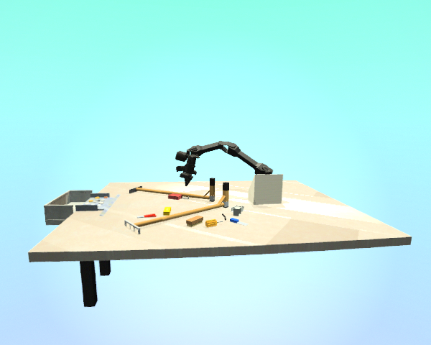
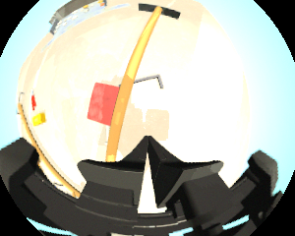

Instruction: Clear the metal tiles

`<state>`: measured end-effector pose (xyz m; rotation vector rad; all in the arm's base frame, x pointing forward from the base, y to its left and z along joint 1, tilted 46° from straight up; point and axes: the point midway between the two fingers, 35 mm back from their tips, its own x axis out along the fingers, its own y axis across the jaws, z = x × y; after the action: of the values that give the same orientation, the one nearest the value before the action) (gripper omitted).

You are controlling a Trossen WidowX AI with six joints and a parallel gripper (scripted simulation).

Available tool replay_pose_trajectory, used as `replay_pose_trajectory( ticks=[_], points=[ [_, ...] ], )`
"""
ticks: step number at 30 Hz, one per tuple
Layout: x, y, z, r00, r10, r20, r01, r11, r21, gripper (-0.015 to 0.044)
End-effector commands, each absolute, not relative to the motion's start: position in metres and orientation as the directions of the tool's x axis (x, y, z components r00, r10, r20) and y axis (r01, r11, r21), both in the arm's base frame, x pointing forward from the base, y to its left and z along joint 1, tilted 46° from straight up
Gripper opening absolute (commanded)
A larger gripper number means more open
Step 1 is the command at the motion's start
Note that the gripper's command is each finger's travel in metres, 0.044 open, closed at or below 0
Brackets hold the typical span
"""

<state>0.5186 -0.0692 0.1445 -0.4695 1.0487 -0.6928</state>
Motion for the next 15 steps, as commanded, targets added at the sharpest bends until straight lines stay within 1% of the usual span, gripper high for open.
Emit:
replay_pose_trajectory(
  ticks=[1, 15],
  points=[
    [0.518, -0.078, 0.135, 0.316, -0.714, -0.625, 0.286, 0.699, -0.655, 0.0000],
    [0.518, -0.100, 0.115, 0.318, -0.717, -0.621, 0.286, 0.697, -0.658, 0.0000]
  ],
)
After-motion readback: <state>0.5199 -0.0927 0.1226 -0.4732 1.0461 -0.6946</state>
